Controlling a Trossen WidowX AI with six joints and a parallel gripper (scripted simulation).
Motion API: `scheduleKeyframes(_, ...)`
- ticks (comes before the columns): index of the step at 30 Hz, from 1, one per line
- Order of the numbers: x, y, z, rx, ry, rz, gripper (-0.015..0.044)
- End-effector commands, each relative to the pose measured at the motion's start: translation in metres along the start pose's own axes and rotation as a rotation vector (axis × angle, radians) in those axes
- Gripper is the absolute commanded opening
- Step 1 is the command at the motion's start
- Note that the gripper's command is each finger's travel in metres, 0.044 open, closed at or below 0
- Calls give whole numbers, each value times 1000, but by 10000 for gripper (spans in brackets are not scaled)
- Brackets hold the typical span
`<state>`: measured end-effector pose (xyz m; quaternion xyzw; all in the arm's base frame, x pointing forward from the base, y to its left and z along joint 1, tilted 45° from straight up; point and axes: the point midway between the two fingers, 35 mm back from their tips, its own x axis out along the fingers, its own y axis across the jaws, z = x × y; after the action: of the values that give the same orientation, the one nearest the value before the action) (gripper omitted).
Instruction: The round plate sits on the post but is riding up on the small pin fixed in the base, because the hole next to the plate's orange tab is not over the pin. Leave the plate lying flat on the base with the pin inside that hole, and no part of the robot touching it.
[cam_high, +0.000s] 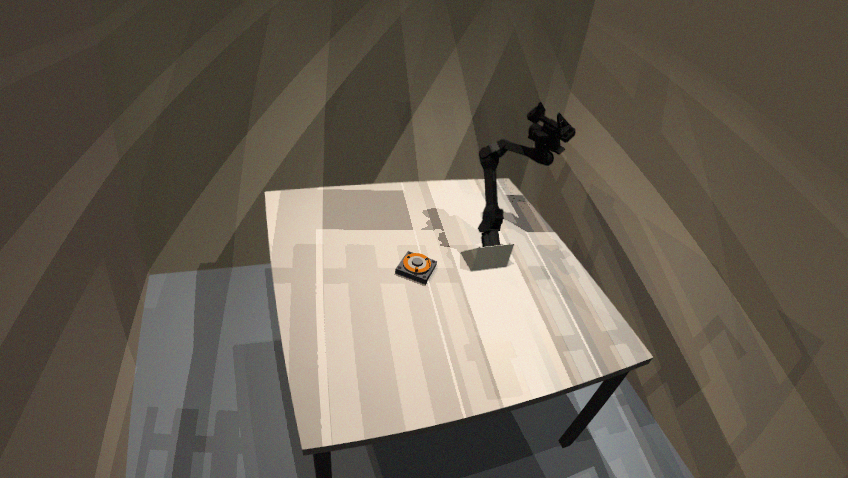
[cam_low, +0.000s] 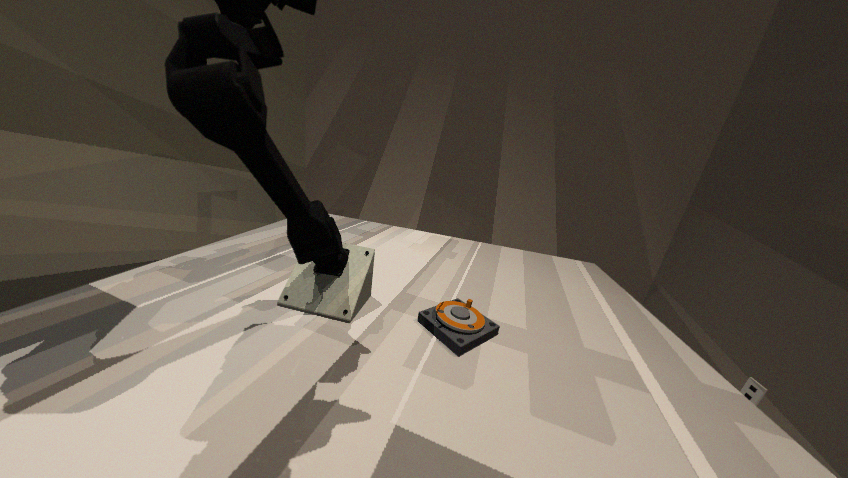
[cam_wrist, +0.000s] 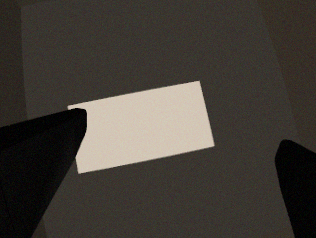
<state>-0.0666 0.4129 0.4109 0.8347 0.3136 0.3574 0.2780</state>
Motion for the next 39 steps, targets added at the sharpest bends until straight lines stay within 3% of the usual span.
scheduleKeyframes(1, 2, -1, 2, -18, -5, -2, 374)
scheduleKeyframes(6, 53, -31, 74, -433, -144, -87, 242)
scheduleKeyframes(15, 97, -64, 194, -936, -333, -318, 6)
scheduleKeyframes(21, 100, -62, 269, -1059, -469, -433, 0)
scheduleKeyframes(26, 98, -59, 345, -1271, -578, -638, 0)
scheduleKeyframes(34, 67, -38, 461, -1518, -728, -1051, 0)
scheduleKeyframes(39, 23, -10, 531, -1619, -795, -1414, 0)
